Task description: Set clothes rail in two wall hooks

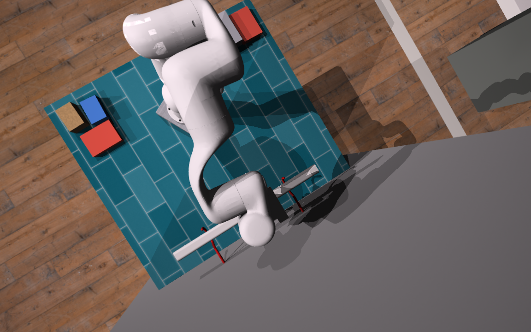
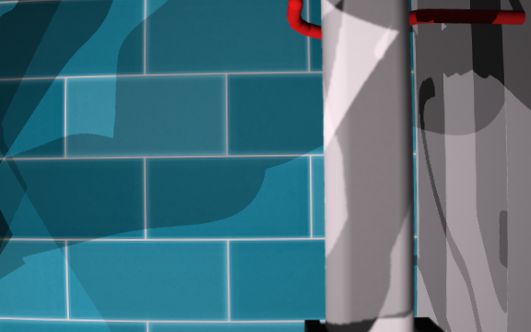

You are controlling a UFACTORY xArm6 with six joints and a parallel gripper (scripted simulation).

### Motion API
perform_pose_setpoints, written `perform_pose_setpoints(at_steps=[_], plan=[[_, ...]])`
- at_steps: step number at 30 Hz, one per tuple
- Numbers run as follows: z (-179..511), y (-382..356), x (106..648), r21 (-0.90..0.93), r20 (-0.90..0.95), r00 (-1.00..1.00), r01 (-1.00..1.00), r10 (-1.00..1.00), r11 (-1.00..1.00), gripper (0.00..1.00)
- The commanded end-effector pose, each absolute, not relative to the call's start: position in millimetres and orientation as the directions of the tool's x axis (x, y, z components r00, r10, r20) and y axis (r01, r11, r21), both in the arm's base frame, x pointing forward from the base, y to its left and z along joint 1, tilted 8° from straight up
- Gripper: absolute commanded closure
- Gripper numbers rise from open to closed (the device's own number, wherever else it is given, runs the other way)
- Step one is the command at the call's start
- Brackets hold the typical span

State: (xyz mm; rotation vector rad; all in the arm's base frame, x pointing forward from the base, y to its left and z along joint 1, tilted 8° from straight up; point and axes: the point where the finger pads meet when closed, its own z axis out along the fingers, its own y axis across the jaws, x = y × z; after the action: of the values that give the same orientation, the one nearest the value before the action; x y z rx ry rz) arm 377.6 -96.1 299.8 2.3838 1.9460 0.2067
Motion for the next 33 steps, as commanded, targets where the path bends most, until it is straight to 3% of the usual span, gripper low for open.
perform_pose_setpoints(at_steps=[1,33], plan=[[302.8,-98.2,387.4,0.133,0.067,0.195,0.970,0.978,-0.203,1.00],[303.6,-99.4,393.1,0.133,0.067,0.195,0.970,0.978,-0.203,1.00]])
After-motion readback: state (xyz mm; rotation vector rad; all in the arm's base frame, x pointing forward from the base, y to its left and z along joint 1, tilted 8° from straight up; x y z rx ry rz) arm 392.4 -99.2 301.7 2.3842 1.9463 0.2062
